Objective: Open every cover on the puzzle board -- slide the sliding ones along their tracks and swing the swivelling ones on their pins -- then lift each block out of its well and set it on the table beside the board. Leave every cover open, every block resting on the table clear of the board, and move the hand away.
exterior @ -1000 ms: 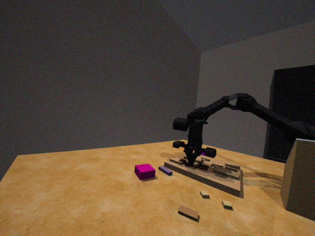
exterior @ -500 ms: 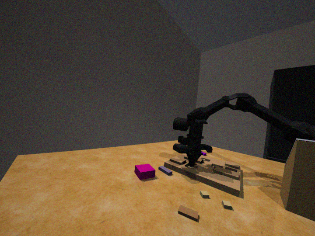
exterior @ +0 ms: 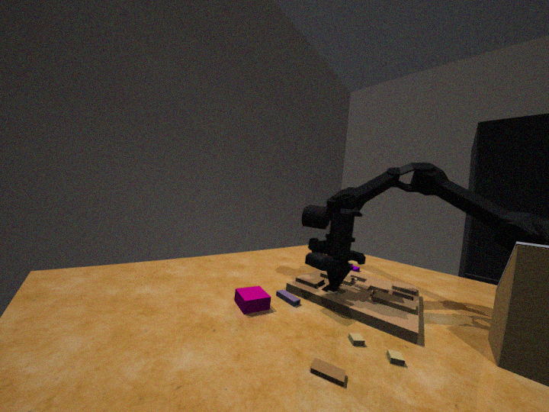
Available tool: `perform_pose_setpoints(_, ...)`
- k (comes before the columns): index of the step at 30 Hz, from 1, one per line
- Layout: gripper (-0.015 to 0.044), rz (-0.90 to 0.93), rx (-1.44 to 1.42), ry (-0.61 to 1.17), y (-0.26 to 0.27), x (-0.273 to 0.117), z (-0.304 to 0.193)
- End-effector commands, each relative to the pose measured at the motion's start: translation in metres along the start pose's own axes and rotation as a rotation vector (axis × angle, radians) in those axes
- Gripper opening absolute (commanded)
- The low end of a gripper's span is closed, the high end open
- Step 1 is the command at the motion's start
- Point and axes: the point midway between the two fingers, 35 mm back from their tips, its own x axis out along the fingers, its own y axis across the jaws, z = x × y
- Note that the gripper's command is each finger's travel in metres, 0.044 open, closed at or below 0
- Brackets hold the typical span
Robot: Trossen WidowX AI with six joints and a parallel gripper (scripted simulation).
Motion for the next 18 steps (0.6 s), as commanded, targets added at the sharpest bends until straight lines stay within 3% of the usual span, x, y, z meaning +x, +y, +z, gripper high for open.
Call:
perform_pose_setpoints(1,0.0000,0.000,0.000,0.000,0.000,0.000,0.000)
perform_pose_setpoints(12,0.0000,-0.003,-0.006,0.003,0.002,-0.012,-0.001)
perform_pose_setpoints(18,0.0144,-0.003,-0.009,0.005,0.003,-0.039,-0.001)
